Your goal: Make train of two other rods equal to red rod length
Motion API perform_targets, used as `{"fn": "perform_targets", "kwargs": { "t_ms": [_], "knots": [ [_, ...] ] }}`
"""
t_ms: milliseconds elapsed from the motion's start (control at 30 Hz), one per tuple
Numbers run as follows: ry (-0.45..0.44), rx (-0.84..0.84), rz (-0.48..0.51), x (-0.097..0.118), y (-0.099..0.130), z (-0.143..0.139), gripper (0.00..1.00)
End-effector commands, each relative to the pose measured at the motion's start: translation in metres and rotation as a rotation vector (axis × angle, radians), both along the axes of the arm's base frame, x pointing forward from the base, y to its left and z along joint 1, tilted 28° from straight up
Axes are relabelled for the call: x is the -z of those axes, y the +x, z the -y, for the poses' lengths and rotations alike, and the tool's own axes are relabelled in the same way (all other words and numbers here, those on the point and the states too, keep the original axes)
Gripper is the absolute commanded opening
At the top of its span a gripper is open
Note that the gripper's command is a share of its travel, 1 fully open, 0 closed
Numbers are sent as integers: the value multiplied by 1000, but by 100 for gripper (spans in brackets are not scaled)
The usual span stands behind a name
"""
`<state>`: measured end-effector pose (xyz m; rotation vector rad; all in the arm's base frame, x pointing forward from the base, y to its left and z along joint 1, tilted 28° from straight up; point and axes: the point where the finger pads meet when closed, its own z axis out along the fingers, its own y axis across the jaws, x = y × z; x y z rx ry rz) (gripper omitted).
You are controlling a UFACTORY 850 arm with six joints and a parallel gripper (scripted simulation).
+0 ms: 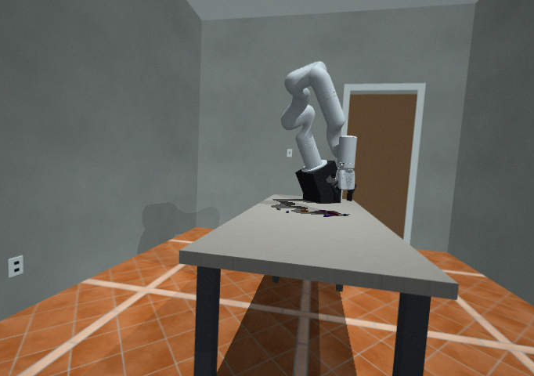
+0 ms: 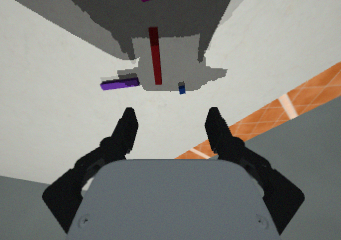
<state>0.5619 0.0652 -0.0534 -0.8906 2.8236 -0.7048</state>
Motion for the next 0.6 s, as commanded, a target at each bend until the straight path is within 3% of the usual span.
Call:
{"fn": "perform_targets", "kwargs": {
  "t_ms": [0,567],
  "knots": [
    [41,133,93,0,0,-3,100],
    [161,573,290,3,-3,-9,100]
  ]
}}
